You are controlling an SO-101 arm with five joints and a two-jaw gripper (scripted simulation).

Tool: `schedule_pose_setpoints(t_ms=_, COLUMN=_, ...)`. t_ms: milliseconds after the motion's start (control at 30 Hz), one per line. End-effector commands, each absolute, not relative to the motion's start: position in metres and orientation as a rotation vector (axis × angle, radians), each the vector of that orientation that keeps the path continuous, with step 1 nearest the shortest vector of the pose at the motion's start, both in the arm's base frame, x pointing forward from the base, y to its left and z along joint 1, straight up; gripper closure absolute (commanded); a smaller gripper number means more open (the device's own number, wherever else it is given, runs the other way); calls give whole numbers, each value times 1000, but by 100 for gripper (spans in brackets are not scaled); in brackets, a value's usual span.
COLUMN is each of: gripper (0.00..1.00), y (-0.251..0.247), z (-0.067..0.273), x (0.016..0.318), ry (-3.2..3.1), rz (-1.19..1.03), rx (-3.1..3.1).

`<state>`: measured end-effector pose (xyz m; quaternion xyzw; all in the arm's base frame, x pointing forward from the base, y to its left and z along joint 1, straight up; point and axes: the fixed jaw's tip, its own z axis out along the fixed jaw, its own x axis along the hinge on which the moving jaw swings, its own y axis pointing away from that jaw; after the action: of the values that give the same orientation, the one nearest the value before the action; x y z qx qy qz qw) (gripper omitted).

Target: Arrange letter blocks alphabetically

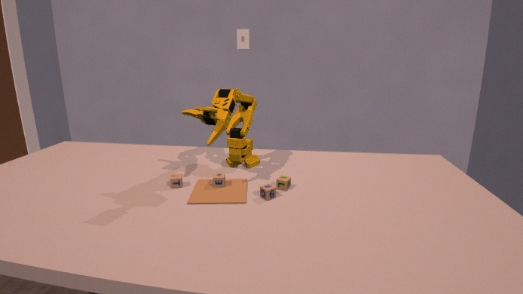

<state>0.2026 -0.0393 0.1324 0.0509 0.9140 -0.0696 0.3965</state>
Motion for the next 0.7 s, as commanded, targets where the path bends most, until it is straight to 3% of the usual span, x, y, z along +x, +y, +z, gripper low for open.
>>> schedule_pose_setpoints(t_ms=0, gripper=0, y=-37, z=147, x=204, ry=2266, rz=-175, rx=121)
schedule_pose_setpoints(t_ms=667, gripper=0, y=-28, z=142, x=193, ry=2356, rz=-140, rx=99)
